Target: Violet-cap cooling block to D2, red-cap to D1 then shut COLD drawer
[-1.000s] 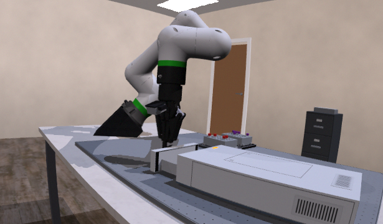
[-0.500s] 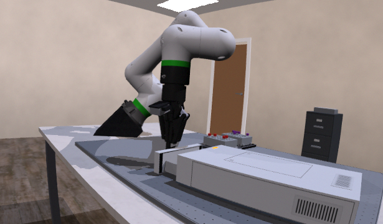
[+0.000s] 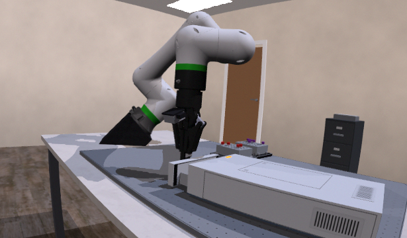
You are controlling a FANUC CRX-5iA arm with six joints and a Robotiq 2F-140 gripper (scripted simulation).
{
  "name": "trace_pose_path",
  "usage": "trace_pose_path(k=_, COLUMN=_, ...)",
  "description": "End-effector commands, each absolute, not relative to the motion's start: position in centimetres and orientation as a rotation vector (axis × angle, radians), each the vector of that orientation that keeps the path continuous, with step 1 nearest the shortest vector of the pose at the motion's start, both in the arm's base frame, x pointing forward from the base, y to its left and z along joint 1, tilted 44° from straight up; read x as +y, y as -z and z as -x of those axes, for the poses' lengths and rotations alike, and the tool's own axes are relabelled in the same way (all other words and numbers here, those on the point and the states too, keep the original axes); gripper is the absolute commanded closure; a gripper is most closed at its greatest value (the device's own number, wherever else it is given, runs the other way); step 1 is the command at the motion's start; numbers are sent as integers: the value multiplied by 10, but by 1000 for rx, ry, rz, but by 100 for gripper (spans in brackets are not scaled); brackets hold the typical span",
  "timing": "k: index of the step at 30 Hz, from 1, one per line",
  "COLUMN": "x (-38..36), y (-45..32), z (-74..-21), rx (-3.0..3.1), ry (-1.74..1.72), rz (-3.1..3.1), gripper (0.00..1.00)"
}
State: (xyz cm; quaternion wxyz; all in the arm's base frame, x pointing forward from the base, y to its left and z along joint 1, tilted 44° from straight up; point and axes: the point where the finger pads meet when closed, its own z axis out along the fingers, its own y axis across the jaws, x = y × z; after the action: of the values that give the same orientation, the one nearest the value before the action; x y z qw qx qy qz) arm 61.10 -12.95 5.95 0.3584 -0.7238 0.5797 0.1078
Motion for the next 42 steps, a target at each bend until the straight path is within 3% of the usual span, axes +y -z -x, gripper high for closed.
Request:
trace_pose_path(k=1, x=-130, y=-61, z=-614, rx=1496, ry=-276, rz=1867, gripper=90)
trace_pose_path(k=42, x=-129, y=-71, z=-637, rx=1496, ry=-276, rz=1867, gripper=90)
